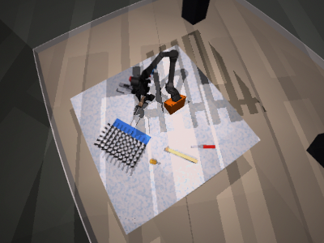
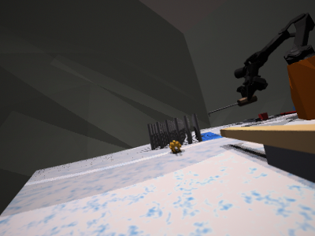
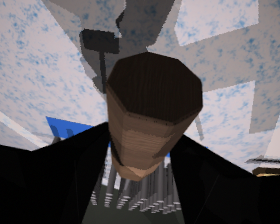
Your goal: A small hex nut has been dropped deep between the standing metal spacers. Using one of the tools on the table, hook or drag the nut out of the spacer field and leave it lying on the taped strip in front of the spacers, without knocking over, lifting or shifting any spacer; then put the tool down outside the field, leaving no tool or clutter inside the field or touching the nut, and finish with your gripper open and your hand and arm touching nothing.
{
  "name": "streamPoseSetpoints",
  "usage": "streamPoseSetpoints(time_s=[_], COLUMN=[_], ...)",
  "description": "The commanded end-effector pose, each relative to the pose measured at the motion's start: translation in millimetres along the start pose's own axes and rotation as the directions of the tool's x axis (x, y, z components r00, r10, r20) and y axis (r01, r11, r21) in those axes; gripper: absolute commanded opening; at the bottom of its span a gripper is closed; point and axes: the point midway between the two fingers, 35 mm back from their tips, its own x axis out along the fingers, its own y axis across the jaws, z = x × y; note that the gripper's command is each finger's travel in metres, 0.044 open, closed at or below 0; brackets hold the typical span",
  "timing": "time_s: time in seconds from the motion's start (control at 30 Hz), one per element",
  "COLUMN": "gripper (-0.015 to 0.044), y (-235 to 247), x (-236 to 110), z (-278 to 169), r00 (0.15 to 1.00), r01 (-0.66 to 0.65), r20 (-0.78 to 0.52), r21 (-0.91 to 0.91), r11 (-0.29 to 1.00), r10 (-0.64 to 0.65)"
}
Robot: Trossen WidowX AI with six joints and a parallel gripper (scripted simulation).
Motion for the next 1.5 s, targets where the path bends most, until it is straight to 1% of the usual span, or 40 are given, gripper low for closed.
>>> streamPoseSetpoints(time_s=[0.0, 0.4, 0.8, 1.47], gripper=[0.0000, 0.0000, 0.0000, 0.0000], y=[2.0, 5.9, 7.3, 6.6], x=[1.8, 4.6, 1.8, -13.7], z=[7.4, 42.0, 75.2, 125.9], r00=[1.000, 0.993, 0.981, 0.967], r01=[0.030, 0.121, 0.193, 0.252], r20=[0.002, 0.012, -0.007, -0.085], r21=[-0.001, 0.023, 0.063, 0.153], r11=[1.000, 0.992, 0.979, 0.956], r10=[-0.030, -0.121, -0.193, -0.241])
